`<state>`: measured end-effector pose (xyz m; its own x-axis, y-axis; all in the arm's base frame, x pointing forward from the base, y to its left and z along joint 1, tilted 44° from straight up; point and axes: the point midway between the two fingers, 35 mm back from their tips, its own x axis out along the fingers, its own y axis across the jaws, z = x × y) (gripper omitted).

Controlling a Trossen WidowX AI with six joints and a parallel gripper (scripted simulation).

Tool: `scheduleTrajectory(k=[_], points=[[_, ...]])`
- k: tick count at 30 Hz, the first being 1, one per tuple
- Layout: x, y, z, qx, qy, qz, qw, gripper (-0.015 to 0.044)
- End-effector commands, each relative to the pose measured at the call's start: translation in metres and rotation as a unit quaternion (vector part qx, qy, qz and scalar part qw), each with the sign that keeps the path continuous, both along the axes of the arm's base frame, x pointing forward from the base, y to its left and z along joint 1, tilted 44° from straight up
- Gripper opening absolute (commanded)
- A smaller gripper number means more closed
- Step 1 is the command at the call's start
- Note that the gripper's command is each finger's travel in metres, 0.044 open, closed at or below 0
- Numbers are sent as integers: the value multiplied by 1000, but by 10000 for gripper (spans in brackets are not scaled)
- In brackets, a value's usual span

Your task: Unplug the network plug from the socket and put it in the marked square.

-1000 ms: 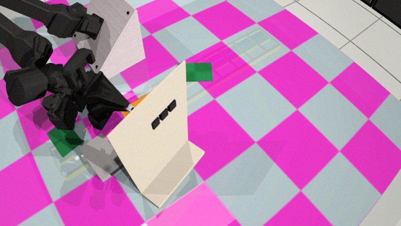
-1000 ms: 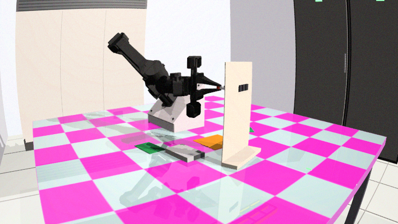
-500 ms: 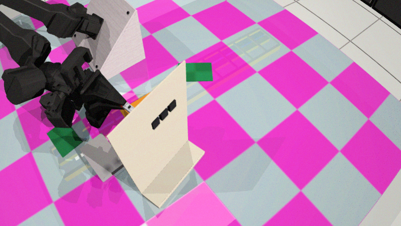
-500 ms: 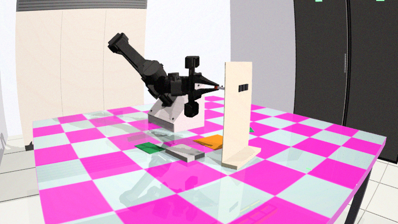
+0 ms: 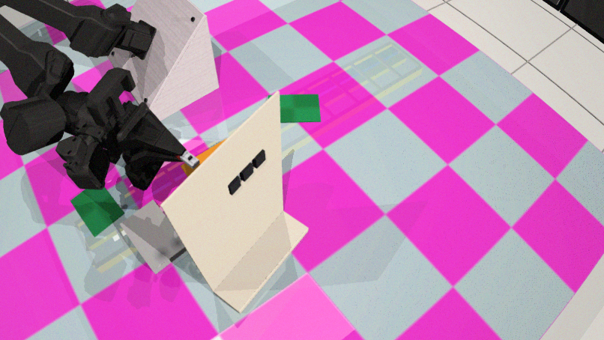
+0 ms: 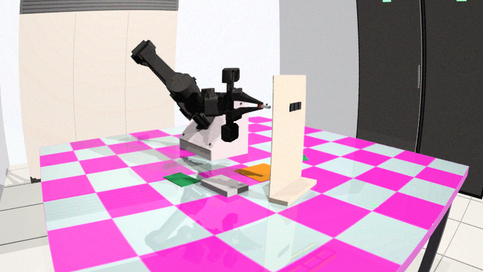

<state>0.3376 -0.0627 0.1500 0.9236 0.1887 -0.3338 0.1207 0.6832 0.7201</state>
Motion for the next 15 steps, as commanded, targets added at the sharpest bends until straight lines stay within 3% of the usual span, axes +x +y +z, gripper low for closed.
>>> scheduleTrajectory(k=[1,15], points=[[-3,1,1,-1,-1,2,1000,0],[-7,0,2,0,0,0,1000,0]])
